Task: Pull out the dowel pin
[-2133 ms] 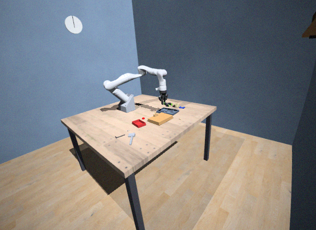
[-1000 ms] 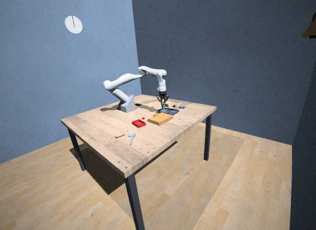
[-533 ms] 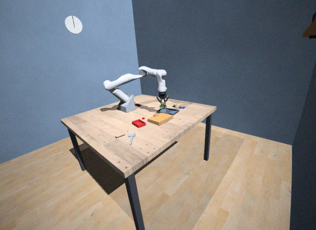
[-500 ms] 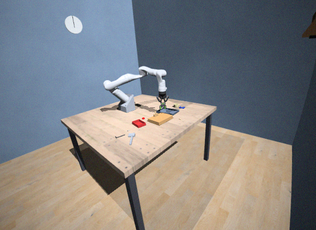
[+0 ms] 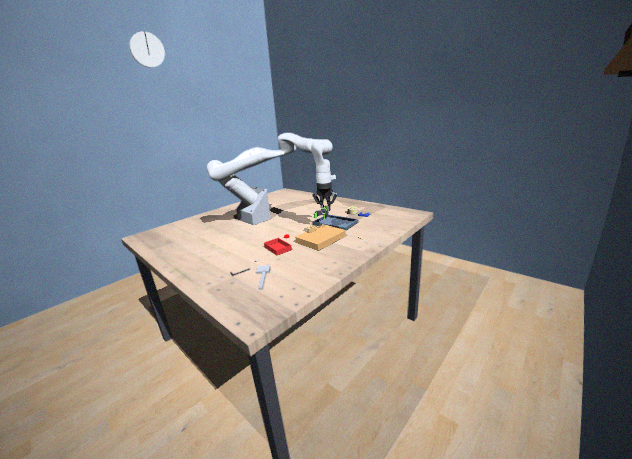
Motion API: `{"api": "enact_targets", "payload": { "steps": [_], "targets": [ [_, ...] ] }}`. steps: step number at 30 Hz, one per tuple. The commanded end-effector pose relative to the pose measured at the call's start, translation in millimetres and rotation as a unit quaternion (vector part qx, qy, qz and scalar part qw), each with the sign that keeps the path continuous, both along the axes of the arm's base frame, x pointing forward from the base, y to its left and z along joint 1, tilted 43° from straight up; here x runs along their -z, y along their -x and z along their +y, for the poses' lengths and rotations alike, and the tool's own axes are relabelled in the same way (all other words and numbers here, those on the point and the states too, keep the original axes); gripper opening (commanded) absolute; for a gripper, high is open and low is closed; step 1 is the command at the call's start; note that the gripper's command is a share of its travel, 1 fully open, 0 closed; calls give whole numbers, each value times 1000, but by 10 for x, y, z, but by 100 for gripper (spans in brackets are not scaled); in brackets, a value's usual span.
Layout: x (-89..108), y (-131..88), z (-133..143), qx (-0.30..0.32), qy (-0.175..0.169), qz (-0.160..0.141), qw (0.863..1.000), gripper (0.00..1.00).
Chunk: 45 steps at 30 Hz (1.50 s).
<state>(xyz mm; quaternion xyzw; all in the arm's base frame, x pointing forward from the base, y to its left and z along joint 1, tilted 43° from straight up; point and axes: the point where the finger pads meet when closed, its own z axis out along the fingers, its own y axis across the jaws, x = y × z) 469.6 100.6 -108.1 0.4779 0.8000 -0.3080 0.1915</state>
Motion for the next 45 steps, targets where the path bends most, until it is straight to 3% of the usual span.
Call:
{"api": "enact_targets", "payload": {
  "steps": [1,23,45],
  "targets": [
    [-25,-20,-8,20,-1,-19,1000,32],
    [-117,-99,-108,119,-2,-111,987,32],
    [-153,-129,-147,158,-2,-146,977,32]
  ]
}}
